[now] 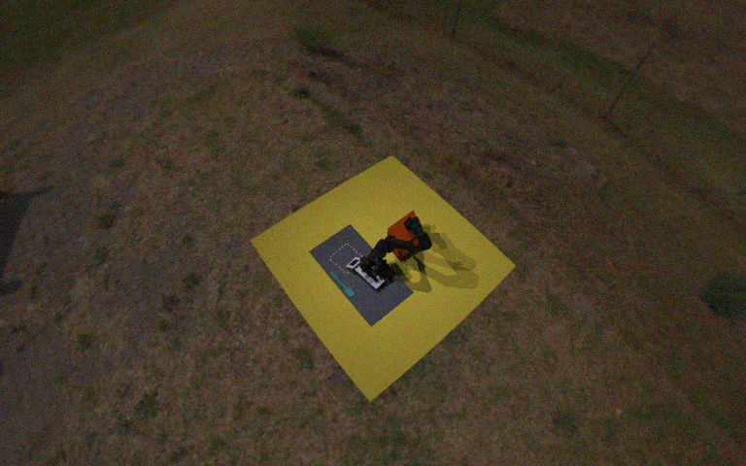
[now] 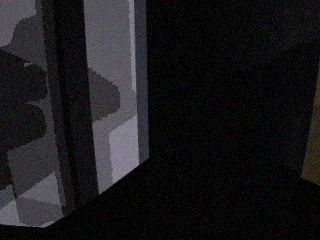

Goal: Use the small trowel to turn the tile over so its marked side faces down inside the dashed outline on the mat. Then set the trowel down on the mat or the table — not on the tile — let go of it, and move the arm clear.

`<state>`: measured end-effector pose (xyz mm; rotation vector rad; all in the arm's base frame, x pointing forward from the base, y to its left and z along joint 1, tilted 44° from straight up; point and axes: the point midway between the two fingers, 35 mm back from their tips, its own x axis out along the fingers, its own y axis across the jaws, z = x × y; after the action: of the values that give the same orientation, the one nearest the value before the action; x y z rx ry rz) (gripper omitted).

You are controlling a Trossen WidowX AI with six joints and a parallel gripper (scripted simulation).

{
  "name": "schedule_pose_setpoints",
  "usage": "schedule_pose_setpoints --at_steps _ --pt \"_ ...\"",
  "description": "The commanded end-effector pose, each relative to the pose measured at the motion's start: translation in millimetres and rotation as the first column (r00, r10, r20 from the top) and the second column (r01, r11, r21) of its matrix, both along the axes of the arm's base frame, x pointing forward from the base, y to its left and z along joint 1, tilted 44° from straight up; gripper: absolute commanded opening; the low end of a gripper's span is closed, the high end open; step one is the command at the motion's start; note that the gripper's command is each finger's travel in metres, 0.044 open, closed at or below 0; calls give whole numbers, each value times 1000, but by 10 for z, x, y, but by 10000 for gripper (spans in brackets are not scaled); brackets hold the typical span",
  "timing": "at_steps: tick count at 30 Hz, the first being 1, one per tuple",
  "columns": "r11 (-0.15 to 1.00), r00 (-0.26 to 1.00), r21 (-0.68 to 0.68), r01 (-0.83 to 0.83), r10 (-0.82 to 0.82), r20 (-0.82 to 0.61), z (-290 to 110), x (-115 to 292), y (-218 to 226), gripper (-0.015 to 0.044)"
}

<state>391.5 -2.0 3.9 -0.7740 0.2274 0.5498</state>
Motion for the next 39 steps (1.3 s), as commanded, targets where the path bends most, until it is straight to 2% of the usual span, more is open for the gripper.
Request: schedule_pose_setpoints --at_steps 1,15,25,39 --pt "1000 1000 -8 8 -8 12 -19 19 -147 0" --pt "1000 1000 -10 8 -8 12 -273 21 -393 0" --pt "1000 1000 -10 8 -8 12 -309 23 -411 0" --pt "1000 1000 -10 8 -8 12 -625 49 -452 0"
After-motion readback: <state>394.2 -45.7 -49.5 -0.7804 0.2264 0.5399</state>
